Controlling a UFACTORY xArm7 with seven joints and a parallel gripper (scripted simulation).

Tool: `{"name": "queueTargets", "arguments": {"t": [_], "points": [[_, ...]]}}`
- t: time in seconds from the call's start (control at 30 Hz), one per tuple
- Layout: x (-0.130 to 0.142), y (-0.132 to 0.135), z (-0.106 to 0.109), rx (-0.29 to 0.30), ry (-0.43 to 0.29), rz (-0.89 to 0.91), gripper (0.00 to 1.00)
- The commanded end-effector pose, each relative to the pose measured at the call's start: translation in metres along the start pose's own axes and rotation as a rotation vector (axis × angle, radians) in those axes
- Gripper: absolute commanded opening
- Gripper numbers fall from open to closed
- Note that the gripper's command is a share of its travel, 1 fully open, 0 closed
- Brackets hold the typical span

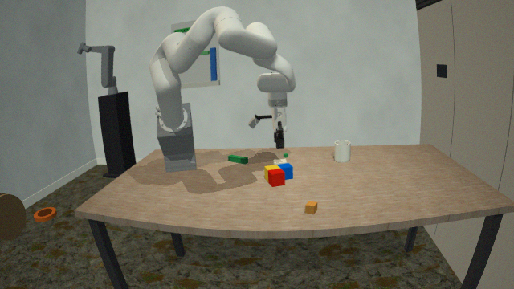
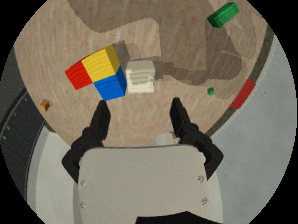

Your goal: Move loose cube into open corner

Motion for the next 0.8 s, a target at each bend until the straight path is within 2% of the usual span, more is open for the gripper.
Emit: {"name": "queueTargets", "arguments": {"t": [0.0, 0.57, 0.77], "points": [[0.0008, 0.0025, 0.001, 0.002, -0.009, 0.004, 1.0], [0.0008, 0.0025, 0.001, 0.002, -0.009, 0.002, 1.0], [0.0006, 0.0026, 0.0009, 0.003, -0.008, -0.06, 1.0]]}}
Point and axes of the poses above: the point where the finger pads meet when closed, its own z axis back along the fingers, its own y axis across the jaws, x = y × z, the point moved 1 cm from there along z, back along the fingers, and after that the axes turned 12 degrees about -z, right-handed, at the moved point
